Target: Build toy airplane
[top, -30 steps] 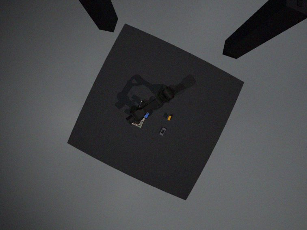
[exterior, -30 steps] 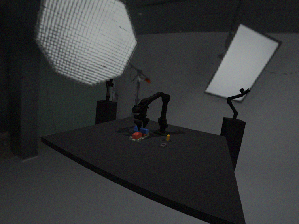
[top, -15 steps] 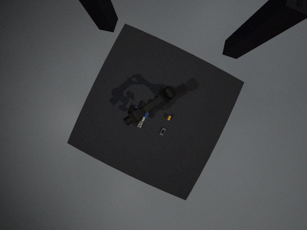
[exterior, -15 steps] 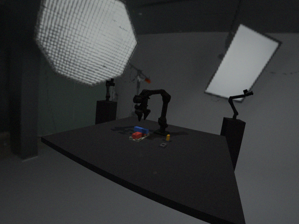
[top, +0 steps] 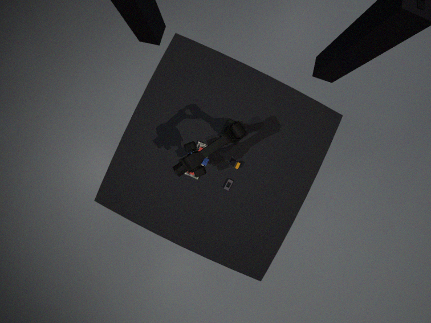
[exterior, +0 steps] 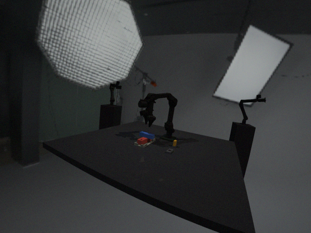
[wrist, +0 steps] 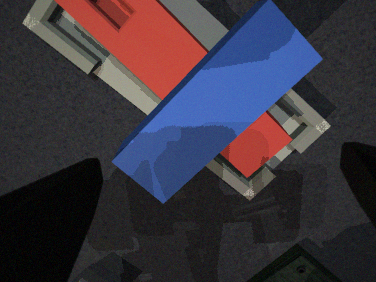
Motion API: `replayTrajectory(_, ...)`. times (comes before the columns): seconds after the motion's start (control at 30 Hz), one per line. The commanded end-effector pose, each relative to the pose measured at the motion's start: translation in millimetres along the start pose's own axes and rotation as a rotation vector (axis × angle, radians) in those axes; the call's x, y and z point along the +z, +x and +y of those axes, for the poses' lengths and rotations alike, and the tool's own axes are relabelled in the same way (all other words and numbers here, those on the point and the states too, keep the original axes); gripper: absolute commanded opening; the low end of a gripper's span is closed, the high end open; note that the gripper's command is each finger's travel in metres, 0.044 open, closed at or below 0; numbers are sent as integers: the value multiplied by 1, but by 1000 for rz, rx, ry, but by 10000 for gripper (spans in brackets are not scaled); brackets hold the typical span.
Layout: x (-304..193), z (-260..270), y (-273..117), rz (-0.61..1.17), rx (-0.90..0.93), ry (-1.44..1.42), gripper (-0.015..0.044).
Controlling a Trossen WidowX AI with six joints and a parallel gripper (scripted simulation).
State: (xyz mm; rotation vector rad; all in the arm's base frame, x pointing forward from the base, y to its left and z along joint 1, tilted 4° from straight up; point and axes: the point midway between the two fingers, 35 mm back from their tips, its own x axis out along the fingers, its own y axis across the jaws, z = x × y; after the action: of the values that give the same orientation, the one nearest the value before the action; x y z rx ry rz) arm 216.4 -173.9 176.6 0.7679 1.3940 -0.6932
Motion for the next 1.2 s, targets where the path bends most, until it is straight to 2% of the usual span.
replayTrajectory(0.0,1,1,1,0,5,-616,440)
replayTrajectory(0.1,1,1,1,0,5,-752,440)
replayTrajectory(0.53,-3,8,1,1,5,-752,440)
replayTrajectory(0.87,-90,100,1,6,10,-757,440)
replayTrajectory(1.17,-188,134,0,12,22,-761,440)
